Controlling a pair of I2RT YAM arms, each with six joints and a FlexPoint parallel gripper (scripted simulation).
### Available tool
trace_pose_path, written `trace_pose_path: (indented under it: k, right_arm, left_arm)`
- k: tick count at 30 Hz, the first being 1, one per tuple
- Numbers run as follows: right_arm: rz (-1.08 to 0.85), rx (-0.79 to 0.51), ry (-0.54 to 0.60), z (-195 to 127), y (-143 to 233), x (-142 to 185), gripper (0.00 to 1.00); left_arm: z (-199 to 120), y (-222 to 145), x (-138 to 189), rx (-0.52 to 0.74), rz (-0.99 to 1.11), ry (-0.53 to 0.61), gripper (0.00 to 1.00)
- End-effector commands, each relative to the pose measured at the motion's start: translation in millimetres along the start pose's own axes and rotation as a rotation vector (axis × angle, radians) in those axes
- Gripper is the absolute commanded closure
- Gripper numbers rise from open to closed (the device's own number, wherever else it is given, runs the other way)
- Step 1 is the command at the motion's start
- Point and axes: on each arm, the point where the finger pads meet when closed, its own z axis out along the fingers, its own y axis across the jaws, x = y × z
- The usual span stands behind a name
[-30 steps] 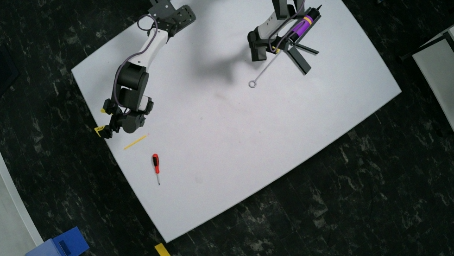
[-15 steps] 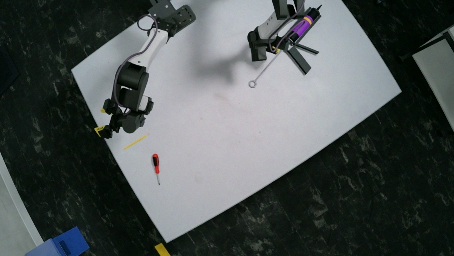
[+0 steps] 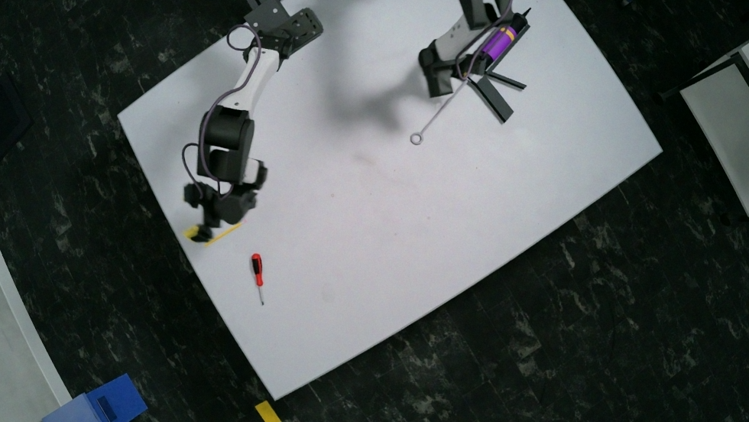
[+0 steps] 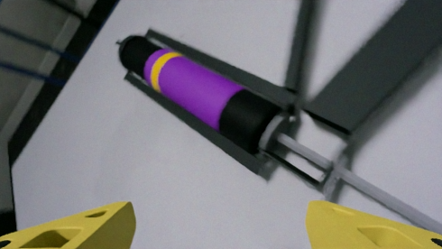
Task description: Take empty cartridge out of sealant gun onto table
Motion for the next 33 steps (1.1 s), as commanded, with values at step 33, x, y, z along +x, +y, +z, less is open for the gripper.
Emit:
trace_pose_path:
  k: [33]
  right_arm:
    - [-1.101, -1.516, 0.737, -399.8, 62.7, 205.6, 0.00]
  left_arm:
    - [93.6, 35.1, -30.4, 0.118, -0.707, 0.484, 0.24]
